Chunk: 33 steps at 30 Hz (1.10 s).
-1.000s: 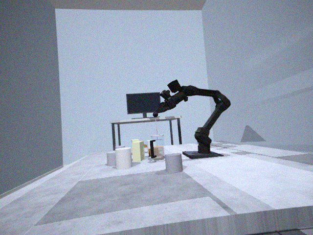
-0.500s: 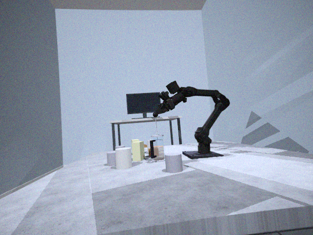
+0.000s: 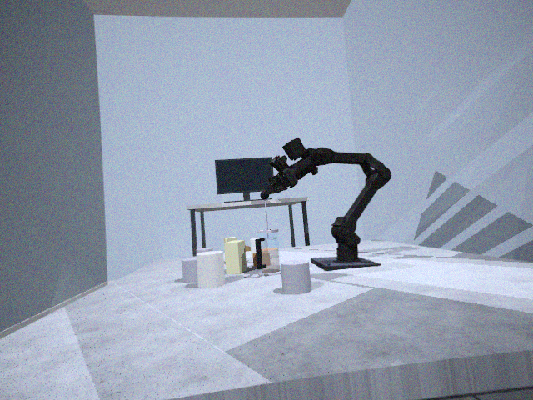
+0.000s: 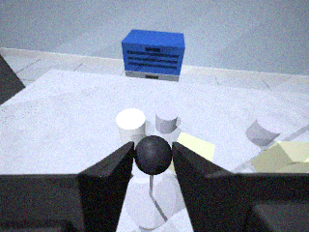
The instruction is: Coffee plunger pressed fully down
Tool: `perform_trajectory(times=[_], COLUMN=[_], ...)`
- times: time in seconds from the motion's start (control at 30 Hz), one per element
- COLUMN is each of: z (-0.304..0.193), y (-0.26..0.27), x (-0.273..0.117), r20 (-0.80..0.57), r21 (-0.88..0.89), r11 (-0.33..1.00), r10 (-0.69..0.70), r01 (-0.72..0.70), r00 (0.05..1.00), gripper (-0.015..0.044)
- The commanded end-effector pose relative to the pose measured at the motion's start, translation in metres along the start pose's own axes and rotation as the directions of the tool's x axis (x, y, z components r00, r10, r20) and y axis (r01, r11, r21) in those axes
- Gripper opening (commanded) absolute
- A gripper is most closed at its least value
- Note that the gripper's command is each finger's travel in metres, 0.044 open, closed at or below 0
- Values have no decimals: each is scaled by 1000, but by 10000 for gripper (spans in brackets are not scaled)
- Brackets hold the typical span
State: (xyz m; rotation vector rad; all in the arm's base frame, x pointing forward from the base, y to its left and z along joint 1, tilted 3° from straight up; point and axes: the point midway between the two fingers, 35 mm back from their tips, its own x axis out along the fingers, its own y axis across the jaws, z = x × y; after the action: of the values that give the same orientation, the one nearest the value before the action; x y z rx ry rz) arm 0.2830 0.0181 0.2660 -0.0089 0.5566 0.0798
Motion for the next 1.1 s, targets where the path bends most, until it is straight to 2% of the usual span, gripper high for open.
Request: perform_trajectory(times=[0.0, 1.07], z=[-4, -45], y=[0, 0], x=[4, 35], r20=[-4, -3], r21=[1, 1], r11=[1000, 1000], r10=[-1, -1], r01=[1, 1], r00=[1000, 1000], gripper=[125, 125])
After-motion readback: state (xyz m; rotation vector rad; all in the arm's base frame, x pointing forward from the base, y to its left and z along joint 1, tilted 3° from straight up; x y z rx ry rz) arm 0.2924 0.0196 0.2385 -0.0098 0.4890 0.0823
